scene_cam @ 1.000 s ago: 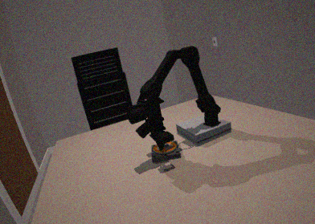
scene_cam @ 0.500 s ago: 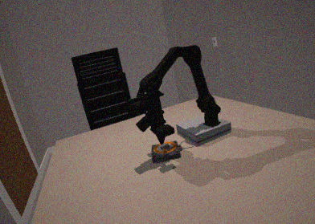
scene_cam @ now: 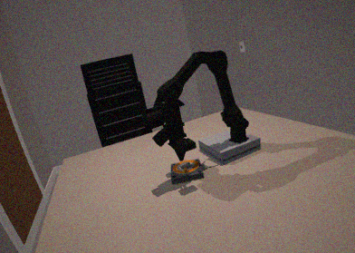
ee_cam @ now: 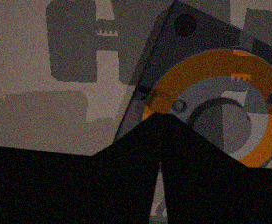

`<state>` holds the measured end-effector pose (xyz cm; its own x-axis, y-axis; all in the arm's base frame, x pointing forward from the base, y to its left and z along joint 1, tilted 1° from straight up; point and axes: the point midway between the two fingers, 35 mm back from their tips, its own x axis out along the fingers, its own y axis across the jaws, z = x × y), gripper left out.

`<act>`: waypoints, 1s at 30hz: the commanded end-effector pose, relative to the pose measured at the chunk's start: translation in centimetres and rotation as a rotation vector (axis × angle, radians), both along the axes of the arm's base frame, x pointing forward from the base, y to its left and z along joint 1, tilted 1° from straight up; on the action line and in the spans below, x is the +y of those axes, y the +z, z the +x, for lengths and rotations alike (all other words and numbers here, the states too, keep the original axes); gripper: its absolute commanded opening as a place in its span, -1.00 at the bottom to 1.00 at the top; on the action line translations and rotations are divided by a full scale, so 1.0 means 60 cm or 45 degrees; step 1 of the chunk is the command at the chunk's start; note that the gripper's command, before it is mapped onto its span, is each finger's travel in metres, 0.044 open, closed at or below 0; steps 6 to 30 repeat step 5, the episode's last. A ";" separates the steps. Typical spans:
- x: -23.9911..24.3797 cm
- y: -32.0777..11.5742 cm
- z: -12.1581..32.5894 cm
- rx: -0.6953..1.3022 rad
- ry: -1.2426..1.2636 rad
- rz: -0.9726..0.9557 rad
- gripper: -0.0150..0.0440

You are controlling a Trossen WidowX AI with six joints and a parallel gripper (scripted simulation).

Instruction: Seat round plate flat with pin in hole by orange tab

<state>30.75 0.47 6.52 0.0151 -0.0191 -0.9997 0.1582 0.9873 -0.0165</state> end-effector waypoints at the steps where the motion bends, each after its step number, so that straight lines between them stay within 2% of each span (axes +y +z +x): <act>1: 0.000 -0.001 -0.001 0.002 0.000 0.000 -0.49; 30: 0.000 -0.001 -0.001 0.002 0.000 0.000 -0.49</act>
